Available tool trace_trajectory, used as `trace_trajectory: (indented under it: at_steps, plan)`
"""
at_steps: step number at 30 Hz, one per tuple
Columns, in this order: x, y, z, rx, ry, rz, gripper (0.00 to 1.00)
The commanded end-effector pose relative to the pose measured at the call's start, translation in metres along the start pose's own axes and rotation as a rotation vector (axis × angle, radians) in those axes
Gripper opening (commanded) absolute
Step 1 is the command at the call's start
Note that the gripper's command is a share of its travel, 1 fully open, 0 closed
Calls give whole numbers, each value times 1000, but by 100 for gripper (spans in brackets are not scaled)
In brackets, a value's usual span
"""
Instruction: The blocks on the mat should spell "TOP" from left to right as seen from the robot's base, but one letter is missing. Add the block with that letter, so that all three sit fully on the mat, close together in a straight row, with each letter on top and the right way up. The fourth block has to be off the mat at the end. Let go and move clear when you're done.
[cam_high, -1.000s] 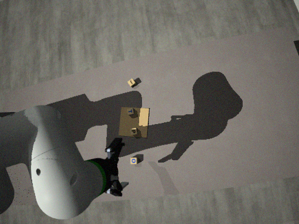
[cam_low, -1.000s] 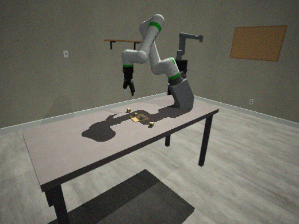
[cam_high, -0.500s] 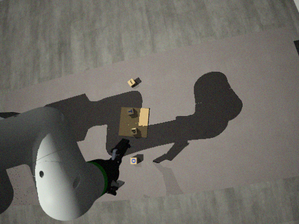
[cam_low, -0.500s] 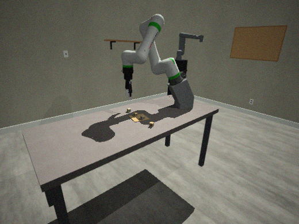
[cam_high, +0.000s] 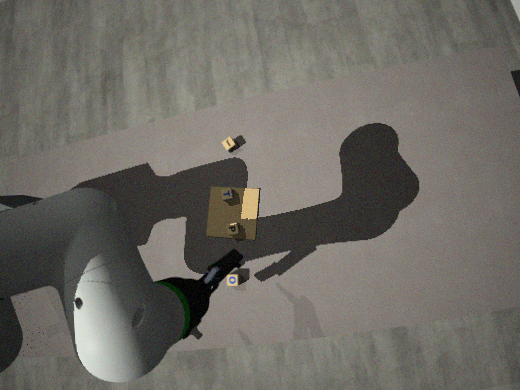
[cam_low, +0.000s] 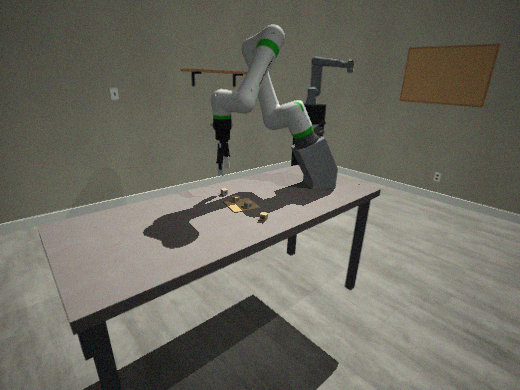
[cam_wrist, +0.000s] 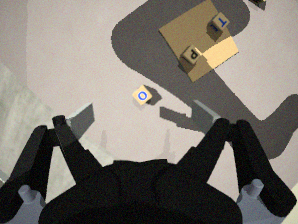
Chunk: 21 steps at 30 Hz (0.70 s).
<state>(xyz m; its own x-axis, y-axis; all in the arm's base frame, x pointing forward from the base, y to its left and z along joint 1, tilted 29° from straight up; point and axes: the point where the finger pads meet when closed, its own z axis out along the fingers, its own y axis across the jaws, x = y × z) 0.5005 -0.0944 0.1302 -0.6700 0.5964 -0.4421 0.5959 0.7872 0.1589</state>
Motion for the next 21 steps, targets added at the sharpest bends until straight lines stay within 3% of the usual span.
trace_trajectory:
  at_steps: [1, 21]
  plan:
    - [0, 0, 3, 8, -15, 138, 100]
    - [-1, -1, 14, 3, -20, 711, 100]
